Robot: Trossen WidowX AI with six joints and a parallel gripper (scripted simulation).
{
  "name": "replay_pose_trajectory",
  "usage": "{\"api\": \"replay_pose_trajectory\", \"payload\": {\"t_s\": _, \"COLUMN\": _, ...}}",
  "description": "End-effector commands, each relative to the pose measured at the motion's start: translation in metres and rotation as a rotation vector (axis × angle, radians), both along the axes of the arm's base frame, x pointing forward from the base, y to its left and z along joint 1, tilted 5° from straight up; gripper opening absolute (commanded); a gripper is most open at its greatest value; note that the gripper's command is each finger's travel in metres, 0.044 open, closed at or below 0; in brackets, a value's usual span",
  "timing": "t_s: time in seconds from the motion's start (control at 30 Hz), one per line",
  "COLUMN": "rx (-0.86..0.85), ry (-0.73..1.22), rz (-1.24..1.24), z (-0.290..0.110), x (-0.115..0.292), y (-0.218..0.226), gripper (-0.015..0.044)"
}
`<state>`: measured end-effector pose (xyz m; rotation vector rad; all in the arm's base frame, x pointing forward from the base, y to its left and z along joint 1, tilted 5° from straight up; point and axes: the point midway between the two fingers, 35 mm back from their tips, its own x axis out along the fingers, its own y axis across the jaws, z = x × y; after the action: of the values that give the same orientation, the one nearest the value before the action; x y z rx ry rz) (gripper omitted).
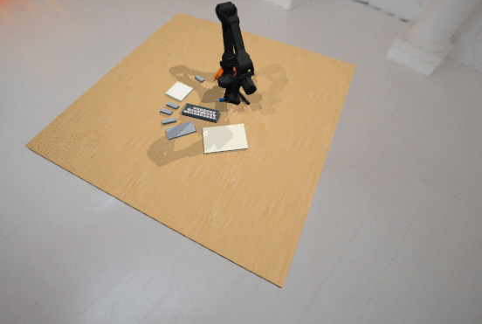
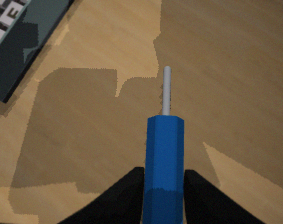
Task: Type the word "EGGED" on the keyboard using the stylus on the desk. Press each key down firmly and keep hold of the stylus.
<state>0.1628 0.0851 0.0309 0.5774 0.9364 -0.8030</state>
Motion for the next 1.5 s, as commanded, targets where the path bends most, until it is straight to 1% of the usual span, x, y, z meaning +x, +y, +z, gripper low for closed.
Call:
{"api": "replay_pose_trajectory", "payload": {"t_s": 0.0, "rx": 0.002, "ry": -0.002, "rz": 0.000, "z": 0.000, "x": 0.000, "y": 0.000, "gripper": 0.0000}}
{"api": "replay_pose_trajectory", "payload": {"t_s": 0.23, "rx": 0.002, "ry": -0.001, "rz": 0.000, "z": 0.006, "x": 0.000, "y": 0.001, "gripper": 0.0000}}
{"api": "replay_pose_trajectory", "payload": {"t_s": 0.53, "rx": 0.001, "ry": 0.000, "rz": 0.000, "z": 0.049, "x": -0.003, "y": -0.003, "gripper": 0.0000}}
{"api": "replay_pose_trajectory", "payload": {"t_s": 0.73, "rx": -0.002, "ry": 0.000, "rz": 0.007, "z": 0.047, "x": -0.002, "y": -0.002, "gripper": 0.0000}}
{"api": "replay_pose_trajectory", "payload": {"t_s": 1.47, "rx": -0.355, "ry": 0.241, "rz": 0.508, "z": 0.068, "x": 0.039, "y": -0.013, "gripper": 0.0000}}
